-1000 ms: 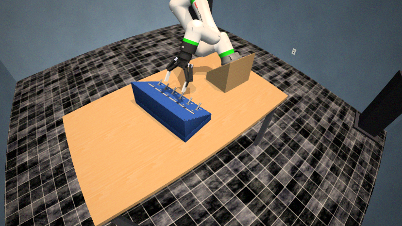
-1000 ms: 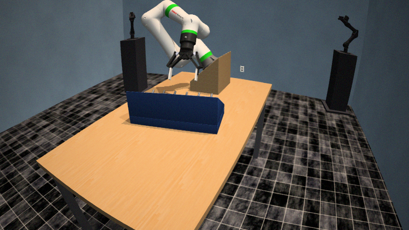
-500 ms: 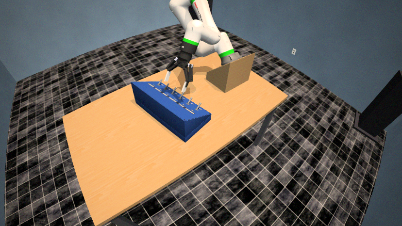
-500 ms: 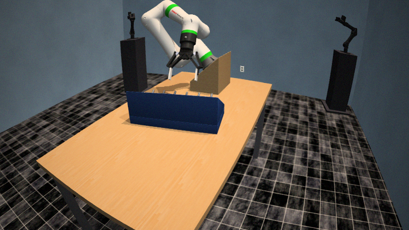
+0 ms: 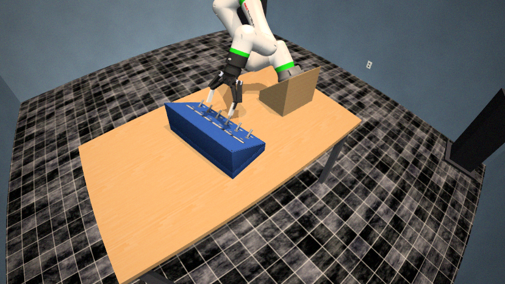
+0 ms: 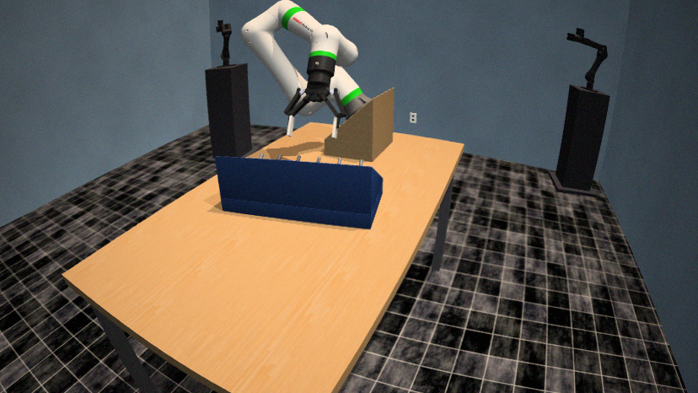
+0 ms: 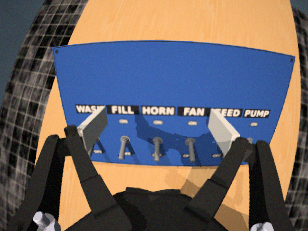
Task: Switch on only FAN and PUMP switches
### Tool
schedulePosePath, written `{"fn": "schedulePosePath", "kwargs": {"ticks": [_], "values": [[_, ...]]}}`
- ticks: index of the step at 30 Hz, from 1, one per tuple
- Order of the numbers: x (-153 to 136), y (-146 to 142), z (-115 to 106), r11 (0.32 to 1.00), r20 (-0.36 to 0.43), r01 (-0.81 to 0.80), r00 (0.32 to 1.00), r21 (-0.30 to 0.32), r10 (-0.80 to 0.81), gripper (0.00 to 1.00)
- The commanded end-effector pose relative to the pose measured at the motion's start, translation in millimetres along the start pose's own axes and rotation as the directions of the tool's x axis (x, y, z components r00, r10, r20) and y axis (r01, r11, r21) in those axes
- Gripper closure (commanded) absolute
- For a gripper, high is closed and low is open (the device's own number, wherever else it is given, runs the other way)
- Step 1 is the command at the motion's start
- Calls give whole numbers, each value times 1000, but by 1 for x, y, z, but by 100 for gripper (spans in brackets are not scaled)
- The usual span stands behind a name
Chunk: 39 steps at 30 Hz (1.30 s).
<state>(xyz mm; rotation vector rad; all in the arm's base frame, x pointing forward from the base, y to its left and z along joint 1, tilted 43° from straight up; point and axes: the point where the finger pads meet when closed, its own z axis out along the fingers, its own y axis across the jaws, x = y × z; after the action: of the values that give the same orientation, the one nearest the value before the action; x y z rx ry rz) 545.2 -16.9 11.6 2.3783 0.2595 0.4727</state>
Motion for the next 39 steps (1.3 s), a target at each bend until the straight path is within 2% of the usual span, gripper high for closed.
{"fn": "schedulePosePath", "kwargs": {"ticks": [1,14,26,39], "values": [[0,0,0,1000,0,0,1000,0,0,0],[0,7,0,1000,0,0,1000,0,0,0],[0,46,0,1000,0,0,1000,0,0,0],[0,71,0,1000,0,0,1000,0,0,0]]}}
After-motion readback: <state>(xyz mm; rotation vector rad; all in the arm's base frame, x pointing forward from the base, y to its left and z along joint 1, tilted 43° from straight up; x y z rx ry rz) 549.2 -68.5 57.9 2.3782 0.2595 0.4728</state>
